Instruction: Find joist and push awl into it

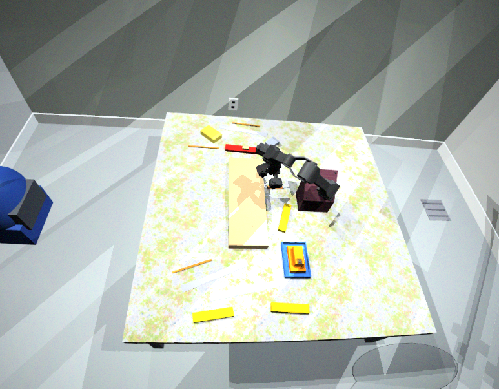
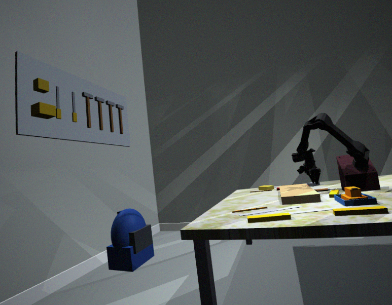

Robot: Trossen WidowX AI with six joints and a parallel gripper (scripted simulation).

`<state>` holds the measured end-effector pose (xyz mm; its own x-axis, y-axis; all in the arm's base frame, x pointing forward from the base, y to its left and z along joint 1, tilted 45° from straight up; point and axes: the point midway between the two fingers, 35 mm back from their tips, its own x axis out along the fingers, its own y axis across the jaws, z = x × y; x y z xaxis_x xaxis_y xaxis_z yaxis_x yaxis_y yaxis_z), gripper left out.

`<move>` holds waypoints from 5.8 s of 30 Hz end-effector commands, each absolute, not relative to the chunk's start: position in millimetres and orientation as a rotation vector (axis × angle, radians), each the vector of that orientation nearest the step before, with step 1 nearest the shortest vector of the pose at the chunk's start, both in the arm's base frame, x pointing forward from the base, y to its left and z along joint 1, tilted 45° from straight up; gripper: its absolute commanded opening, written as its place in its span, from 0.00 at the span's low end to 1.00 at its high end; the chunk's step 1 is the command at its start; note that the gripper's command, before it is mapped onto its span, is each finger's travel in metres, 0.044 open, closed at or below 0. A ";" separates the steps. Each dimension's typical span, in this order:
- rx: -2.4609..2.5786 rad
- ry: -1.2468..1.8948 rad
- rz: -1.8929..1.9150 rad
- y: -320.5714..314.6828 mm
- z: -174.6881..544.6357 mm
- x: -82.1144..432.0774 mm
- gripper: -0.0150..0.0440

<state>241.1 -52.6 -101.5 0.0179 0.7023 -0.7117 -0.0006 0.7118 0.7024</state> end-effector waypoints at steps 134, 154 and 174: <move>0.571 1.332 -1.103 -133.1 17.5 142.1 0.25; 0.672 0.922 -1.416 -142.8 39.7 136.2 0.25; 0.777 0.892 -1.407 -131.4 75.3 213.6 0.25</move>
